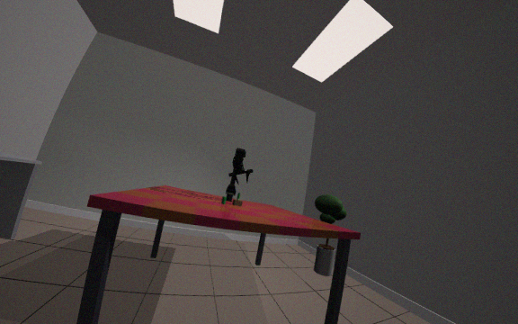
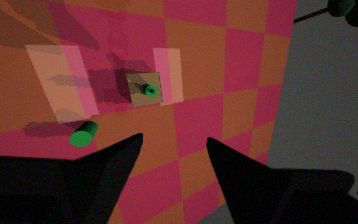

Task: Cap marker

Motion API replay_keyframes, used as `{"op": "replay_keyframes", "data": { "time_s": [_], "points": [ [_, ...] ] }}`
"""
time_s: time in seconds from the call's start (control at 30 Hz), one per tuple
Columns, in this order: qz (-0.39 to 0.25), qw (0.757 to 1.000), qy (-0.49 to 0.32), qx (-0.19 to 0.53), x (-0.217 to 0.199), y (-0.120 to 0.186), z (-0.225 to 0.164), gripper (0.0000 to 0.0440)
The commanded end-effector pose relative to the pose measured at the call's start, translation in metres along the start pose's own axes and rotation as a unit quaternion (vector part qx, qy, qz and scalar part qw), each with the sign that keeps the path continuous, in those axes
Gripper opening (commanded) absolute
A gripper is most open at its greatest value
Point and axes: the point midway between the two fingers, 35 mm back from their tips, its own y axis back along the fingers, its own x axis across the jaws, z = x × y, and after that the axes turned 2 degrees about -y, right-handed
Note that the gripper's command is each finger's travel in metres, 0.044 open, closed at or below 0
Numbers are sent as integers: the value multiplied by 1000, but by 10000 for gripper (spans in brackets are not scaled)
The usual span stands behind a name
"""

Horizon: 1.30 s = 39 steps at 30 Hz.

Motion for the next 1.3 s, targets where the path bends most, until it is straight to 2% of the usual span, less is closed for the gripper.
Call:
{"op": "replay_keyframes", "data": {
  "time_s": [0.0,0.77,1.27],
  "points": [
    [13,1000,-11,-2,11,0,-5,326],
    [88,993,-81,-16,80,-6,-29,323],
    [130,986,-104,-28,119,-23,-46,312]
  ]
}}
